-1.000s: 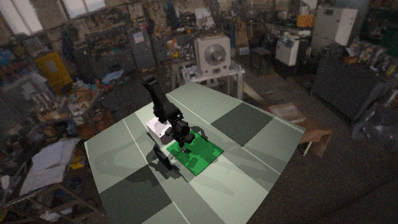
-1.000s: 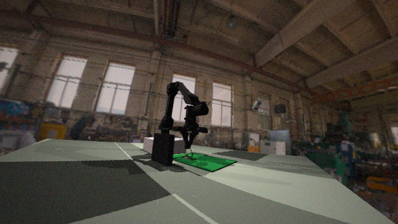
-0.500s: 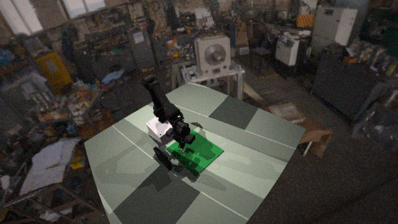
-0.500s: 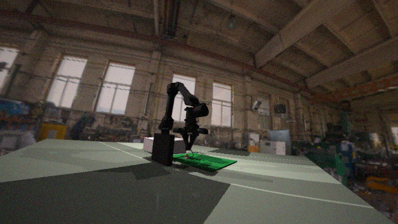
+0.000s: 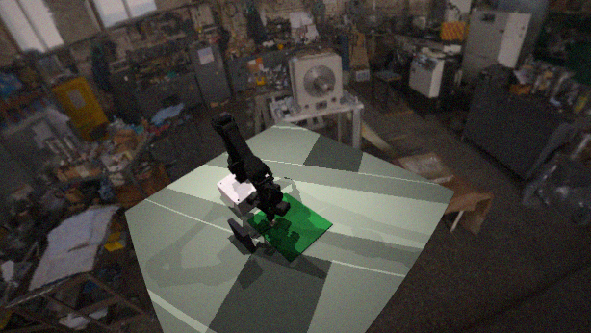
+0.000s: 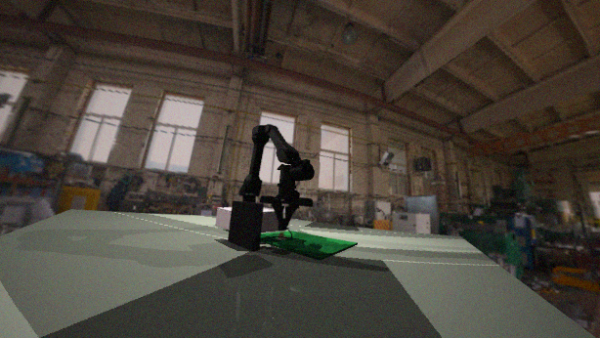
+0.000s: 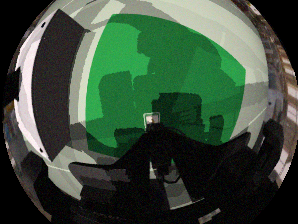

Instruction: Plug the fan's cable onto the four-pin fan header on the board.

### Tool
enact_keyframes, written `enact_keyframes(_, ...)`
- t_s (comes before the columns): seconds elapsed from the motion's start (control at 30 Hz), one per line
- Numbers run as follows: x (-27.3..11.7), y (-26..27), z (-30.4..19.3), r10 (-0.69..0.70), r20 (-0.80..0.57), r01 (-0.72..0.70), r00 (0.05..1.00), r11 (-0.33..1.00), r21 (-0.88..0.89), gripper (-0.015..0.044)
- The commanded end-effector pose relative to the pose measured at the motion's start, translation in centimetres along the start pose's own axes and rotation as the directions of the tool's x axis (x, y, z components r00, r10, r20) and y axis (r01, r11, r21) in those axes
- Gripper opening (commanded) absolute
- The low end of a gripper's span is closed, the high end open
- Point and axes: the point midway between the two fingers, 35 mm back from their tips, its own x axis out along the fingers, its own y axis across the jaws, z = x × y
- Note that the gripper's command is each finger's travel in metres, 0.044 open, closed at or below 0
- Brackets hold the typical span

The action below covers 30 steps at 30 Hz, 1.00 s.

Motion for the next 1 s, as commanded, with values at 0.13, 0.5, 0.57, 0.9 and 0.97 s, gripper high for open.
enact_keyframes(0.13, 0.21, 0.03, 0.1, 0.004, 0.007, -0.004, 1.0, 1.0, 0.004, 0.0)
enact_keyframes(0.5, 0.21, -0.15, 0.02, 0.003, 0.007, -0.004, 1.0, 1.0, 0.004, 0.0)
enact_keyframes(0.57, 0.22, -0.15, 0.02, 0.003, 0.007, -0.004, 1.0, 1.0, 0.004, 0.0)
enact_keyframes(0.9, 0.38, -0.09, 0.04, 0.004, 0.007, -0.004, 1.0, 1.0, 0.004, 0.0)
enact_keyframes(0.97, 0.4, -0.08, 0.05, 0.004, 0.007, -0.004, 1.0, 1.0, 0.004, 0.0)
